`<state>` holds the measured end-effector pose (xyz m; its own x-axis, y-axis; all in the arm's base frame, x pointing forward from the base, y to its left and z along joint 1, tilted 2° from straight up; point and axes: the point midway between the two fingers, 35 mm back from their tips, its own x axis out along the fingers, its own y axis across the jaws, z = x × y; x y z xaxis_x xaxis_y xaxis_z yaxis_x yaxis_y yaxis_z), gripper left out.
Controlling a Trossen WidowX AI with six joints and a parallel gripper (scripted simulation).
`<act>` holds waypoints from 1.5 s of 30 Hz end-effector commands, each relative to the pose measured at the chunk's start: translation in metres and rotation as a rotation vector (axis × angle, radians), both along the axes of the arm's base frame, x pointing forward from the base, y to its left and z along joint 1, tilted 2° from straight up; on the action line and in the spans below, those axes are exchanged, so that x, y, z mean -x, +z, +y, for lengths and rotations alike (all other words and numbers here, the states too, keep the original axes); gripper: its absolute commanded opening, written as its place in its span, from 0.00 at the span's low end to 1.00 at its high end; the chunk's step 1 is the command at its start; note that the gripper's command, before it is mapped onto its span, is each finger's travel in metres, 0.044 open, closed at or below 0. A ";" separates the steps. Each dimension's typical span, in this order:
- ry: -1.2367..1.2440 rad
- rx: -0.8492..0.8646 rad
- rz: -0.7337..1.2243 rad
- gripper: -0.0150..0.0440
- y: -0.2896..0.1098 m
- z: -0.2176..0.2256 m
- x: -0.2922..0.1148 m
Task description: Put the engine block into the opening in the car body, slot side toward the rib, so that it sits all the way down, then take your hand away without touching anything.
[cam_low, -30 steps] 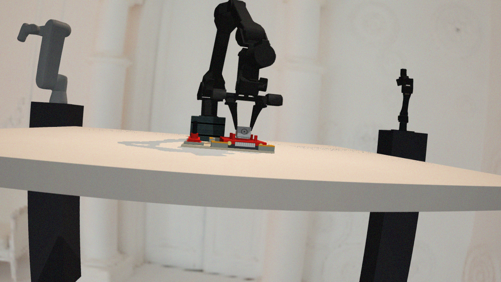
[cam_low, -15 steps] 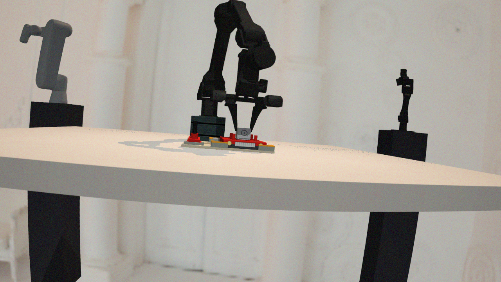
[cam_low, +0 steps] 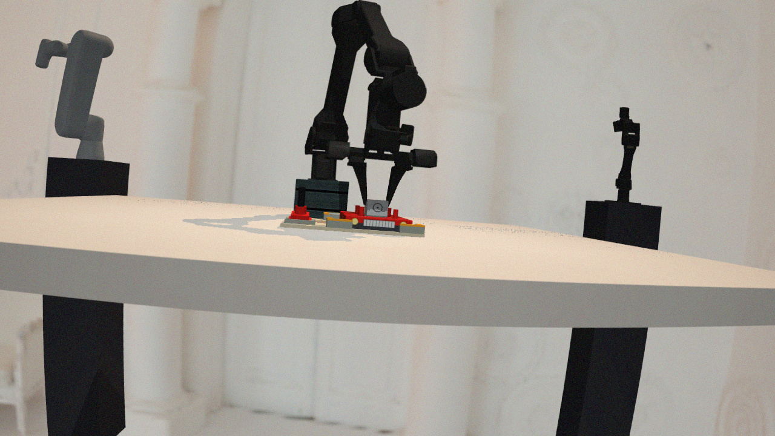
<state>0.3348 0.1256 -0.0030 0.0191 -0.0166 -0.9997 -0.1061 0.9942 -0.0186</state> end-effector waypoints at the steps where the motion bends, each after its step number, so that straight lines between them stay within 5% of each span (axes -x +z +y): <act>1: 0.004 -0.002 0.002 0.52 -0.002 0.000 0.000; 8: 0.005 -0.002 0.002 0.52 -0.004 0.000 0.000; 19: 0.000 0.000 0.000 1.00 -0.002 0.000 0.000; 36: 0.005 -0.002 0.002 1.00 0.011 0.000 0.001; 45: 0.005 -0.002 0.002 0.60 0.011 0.000 0.001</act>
<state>0.3342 0.1254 0.0077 0.0182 -0.0163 -0.9997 -0.1068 0.9941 -0.0182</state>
